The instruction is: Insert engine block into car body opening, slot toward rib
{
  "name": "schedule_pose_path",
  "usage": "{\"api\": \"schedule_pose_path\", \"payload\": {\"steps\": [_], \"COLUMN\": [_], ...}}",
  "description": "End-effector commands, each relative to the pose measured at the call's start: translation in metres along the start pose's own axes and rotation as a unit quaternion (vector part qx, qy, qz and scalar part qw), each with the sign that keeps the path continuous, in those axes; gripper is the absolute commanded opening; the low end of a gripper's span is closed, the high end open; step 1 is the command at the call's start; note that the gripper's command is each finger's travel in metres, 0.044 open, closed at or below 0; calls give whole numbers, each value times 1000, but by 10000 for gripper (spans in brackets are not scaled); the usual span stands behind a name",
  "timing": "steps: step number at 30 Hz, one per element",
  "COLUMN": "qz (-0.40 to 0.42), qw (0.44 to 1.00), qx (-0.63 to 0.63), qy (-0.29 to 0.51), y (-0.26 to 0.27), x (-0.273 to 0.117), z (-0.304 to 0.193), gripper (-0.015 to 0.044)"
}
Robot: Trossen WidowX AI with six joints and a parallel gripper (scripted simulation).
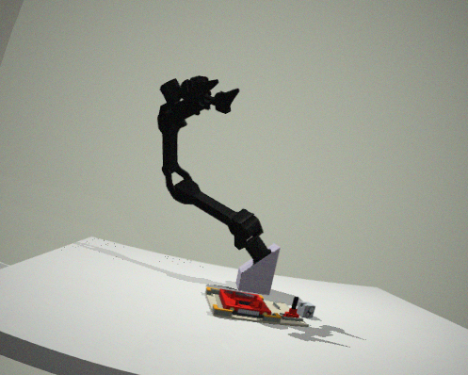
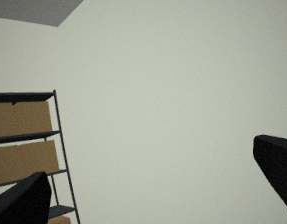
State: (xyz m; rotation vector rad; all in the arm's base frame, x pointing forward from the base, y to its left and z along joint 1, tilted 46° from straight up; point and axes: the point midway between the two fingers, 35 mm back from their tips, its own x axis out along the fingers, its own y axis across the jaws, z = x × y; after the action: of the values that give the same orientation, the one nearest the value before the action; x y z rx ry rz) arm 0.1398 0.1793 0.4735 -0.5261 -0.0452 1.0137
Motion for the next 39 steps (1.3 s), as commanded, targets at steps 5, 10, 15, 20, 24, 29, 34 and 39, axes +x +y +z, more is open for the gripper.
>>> {"api": "schedule_pose_path", "payload": {"steps": [5,10,15,20,24,29,34,39], "qz": [2,-5,-17,-35,-53,-83,-119,-161], "qw": [994,982,963,939,916,880,838,791], "qx": [72,142,207,256,295,351,400,447], "qy": [81,125,172,227,266,310,350,385], "y": [-2,-3,-2,2,5,9,13,18], "x": [48,71,94,117,131,148,161,171], "z": [-38,-59,-83,-113,-136,-164,-193,-220], "gripper": [440,440,440,440,440,440,440,440]}}
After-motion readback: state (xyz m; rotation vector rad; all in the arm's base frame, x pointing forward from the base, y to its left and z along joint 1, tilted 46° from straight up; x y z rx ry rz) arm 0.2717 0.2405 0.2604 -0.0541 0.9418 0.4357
